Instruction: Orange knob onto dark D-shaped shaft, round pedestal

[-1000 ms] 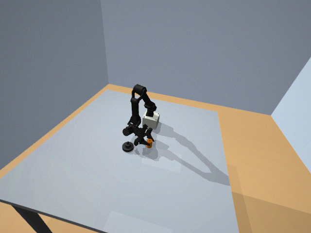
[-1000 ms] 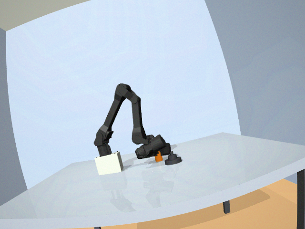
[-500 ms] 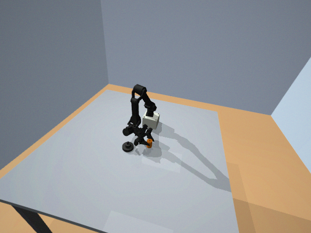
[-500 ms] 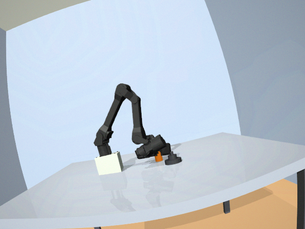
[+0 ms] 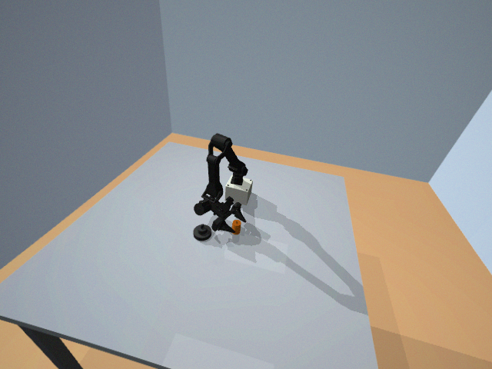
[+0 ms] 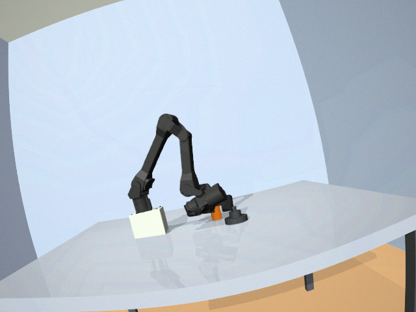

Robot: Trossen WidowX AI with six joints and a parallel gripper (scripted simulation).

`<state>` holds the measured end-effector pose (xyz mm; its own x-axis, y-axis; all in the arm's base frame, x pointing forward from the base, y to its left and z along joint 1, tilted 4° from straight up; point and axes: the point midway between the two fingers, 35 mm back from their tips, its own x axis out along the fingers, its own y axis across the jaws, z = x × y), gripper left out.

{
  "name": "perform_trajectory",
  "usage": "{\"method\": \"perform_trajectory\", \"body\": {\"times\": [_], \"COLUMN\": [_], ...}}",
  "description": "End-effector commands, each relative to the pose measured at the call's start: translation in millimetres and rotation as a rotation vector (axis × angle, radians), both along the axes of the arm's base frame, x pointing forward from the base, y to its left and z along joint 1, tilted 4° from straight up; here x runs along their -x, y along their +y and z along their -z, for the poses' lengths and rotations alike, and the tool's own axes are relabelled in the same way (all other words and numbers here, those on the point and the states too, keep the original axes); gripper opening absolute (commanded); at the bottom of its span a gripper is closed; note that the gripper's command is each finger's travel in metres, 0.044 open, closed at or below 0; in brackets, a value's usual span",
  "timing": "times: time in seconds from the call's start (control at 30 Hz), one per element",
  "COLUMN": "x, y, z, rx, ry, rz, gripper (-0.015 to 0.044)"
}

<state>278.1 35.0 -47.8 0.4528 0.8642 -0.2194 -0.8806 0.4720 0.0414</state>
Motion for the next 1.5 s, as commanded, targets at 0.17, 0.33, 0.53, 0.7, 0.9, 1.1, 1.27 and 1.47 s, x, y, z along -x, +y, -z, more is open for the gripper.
{"method": "perform_trajectory", "body": {"times": [0.17,0.33,0.53,0.7,0.9,1.1,1.27,1.47], "x": [-3.9,-4.9,-6.2,-24.3,-20.2,-10.3,-10.3,-10.3], "y": [-2.3,-4.1,-2.5,6.9,12.0,5.9,5.9,5.9], "z": [-21.4,-67.3,-77.5,-61.0,-75.2,-108.1,-108.1,-108.1], "rx": [-0.001,0.001,0.03,0.336,0.827,1.153,1.153,1.133], "ry": [0.001,-0.001,0.027,0.267,0.548,0.62,0.62,0.661], "rz": [0.001,0.0,-0.005,-0.04,-0.069,-0.053,-0.053,0.002], "gripper": [0.044,0.044,0.044,0.044,0.044,0.044,0.044,0.044]}}
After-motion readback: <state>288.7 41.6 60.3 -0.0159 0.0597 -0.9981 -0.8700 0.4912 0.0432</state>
